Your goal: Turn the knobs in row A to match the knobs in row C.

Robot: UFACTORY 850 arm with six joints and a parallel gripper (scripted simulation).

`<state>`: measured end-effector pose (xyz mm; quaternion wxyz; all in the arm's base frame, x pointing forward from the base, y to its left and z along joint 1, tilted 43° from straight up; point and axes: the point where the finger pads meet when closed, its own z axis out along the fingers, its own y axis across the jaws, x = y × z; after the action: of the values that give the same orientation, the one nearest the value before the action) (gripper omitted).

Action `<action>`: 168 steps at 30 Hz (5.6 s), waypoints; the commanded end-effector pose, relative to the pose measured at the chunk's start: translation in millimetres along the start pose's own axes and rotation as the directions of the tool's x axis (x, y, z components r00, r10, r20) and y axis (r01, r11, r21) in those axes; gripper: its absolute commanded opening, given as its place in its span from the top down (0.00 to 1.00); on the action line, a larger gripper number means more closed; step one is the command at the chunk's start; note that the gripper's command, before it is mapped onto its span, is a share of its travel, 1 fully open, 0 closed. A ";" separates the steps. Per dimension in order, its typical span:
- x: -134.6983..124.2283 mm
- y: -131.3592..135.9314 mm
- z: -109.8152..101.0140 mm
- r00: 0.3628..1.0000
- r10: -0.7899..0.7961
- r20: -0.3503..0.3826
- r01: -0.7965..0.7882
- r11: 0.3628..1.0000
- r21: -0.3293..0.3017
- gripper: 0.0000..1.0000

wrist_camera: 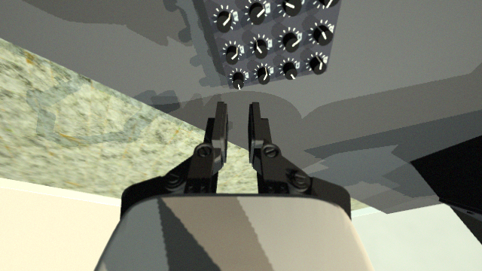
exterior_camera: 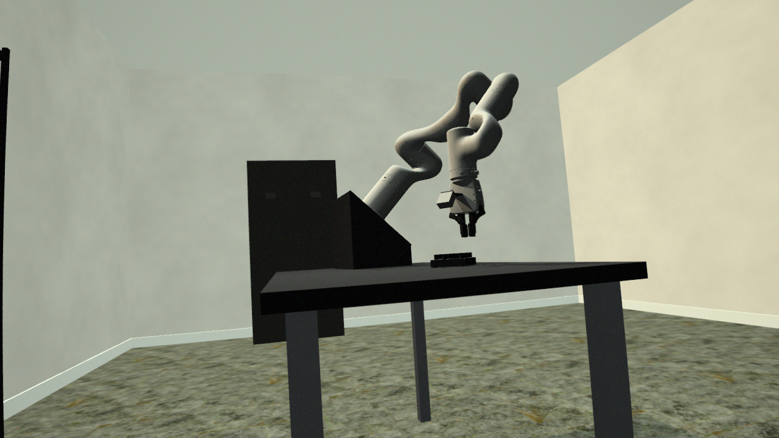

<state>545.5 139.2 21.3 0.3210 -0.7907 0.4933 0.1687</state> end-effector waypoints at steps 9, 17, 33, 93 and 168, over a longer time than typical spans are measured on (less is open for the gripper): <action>0.3 -0.7 -0.4 1.000 0.000 -0.001 0.000 1.000 0.001 0.81; 0.3 -0.7 1.3 1.000 0.000 -0.001 0.000 1.000 0.001 0.81; 0.3 -0.9 14.0 1.000 0.000 -0.001 0.000 1.000 0.001 0.81; 0.4 -1.2 43.2 1.000 0.000 -0.001 0.000 1.000 0.001 0.81; 0.4 -1.2 55.2 1.000 0.000 -0.001 0.000 1.000 0.001 0.81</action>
<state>548.7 176.9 -19.7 0.3209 -0.7907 0.4933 0.1688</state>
